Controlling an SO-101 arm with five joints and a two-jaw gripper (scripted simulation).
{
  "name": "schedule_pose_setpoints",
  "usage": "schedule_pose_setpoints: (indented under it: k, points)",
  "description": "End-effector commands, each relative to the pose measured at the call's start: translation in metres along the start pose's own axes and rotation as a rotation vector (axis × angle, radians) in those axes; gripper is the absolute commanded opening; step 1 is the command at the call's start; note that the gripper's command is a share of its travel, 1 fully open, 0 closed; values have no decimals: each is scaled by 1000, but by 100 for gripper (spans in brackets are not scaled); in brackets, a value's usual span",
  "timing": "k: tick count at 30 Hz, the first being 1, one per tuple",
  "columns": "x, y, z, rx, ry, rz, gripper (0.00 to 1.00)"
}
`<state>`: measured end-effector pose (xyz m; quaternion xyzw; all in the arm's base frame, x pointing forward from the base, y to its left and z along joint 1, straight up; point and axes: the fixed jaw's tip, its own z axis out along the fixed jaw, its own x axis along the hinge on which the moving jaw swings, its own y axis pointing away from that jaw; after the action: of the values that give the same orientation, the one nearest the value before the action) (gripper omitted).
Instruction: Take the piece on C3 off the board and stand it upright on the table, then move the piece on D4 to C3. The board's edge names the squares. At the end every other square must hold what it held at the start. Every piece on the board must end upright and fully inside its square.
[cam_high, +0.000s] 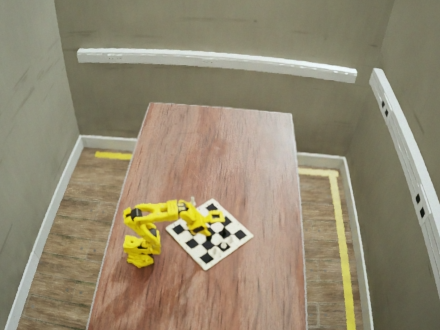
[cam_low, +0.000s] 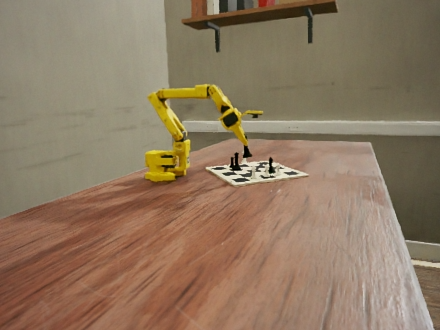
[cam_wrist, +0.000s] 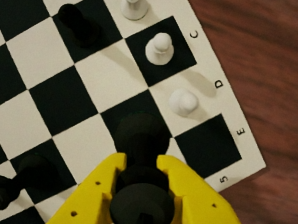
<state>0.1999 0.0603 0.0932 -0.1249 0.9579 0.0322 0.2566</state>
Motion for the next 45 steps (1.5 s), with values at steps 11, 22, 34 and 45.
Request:
schedule_pose_setpoints:
  k: [11,22,34,45]
  points:
    - [-6,-1,-9,3,-23,-4,0]
    - [-14,33,-5,-77,-25,-138,0]
    - [-19,56,-2,-125,-27,-217,0]
    - [-17,58,-1,-130,-26,-226,0]
